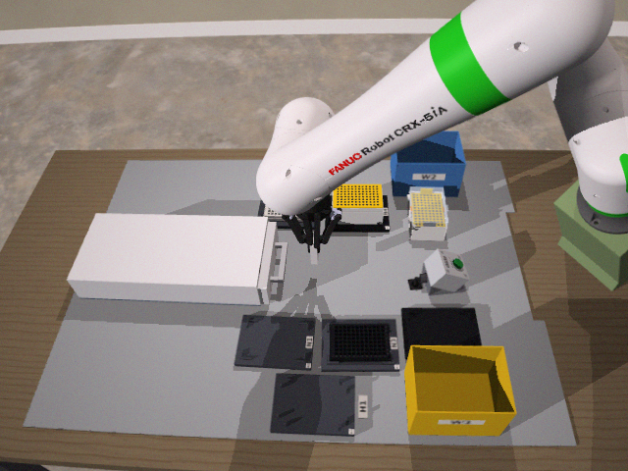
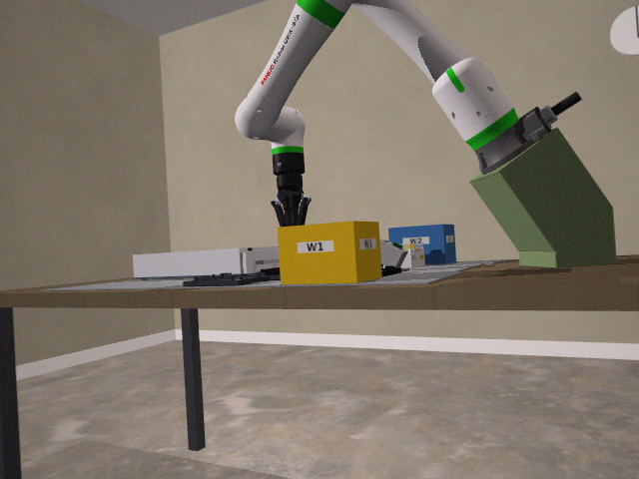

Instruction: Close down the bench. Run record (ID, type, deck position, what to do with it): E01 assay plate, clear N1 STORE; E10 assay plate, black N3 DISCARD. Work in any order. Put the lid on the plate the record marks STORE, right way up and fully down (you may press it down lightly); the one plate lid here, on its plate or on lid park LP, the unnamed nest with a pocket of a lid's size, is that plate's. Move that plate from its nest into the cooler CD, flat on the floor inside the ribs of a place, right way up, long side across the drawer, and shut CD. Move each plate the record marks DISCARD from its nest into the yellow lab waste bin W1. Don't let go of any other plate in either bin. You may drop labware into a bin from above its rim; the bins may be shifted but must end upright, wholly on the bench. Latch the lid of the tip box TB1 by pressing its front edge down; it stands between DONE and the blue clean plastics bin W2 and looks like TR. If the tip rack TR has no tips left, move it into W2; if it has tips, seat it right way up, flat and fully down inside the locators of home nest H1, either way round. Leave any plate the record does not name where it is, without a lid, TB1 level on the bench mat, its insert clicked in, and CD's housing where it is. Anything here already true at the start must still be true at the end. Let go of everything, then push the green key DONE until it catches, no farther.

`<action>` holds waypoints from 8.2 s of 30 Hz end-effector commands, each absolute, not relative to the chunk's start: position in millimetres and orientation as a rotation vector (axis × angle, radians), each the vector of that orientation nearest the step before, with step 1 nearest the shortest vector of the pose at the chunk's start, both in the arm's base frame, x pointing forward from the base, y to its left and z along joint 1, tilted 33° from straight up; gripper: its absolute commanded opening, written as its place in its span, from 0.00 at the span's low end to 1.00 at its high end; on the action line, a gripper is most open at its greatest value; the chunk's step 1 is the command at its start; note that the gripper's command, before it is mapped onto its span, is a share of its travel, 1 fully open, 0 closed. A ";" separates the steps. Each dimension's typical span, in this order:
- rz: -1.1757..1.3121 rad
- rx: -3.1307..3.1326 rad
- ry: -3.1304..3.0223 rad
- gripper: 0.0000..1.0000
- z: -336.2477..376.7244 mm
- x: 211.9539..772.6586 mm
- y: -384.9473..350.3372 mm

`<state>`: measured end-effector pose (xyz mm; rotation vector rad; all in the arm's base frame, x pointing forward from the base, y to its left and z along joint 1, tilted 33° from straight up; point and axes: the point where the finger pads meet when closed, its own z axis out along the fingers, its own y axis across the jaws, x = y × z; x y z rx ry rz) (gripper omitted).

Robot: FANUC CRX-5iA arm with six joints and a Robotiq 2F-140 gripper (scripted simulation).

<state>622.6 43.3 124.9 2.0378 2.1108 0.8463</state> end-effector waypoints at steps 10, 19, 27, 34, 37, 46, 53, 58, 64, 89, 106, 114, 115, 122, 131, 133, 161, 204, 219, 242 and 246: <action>0.846 2.038 2.110 0.00 137.1 616.6 38.6; 0.846 2.038 2.110 0.00 145.0 612.6 35.6; 0.846 2.038 2.110 0.00 154.0 608.0 32.1; 0.846 2.038 2.110 0.00 161.8 603.9 29.1; 0.846 2.038 2.110 0.00 162.9 603.4 28.7; 0.846 2.038 2.110 0.00 173.1 598.2 24.8; 0.846 2.038 2.110 0.00 178.7 595.3 22.6; 0.846 2.038 2.110 0.00 179.2 595.1 22.4; 0.863 2.199 1.993 0.66 181.1 586.1 35.5; 0.893 2.929 1.191 0.66 190.9 538.8 104.2; 0.845 3.279 0.449 0.66 197.9 505.0 153.3; 0.808 3.365 0.129 0.66 201.6 487.0 179.5; 0.808 3.365 0.129 0.66 202.1 484.8 182.8; 0.808 3.365 0.129 0.66 204.4 473.5 199.2; 0.808 3.365 0.129 0.66 204.7 472.1 201.2; 0.808 3.365 0.129 0.66 204.7 472.1 201.2; 0.808 3.365 0.129 0.66 178.9 485.3 211.1; 0.808 3.365 0.129 0.66 135.0 507.7 227.9; 0.808 3.365 0.129 0.66 120.4 515.1 233.5; 0.808 3.365 0.129 0.66 104.7 523.2 239.6; 0.808 3.365 0.129 0.66 100.2 525.5 241.3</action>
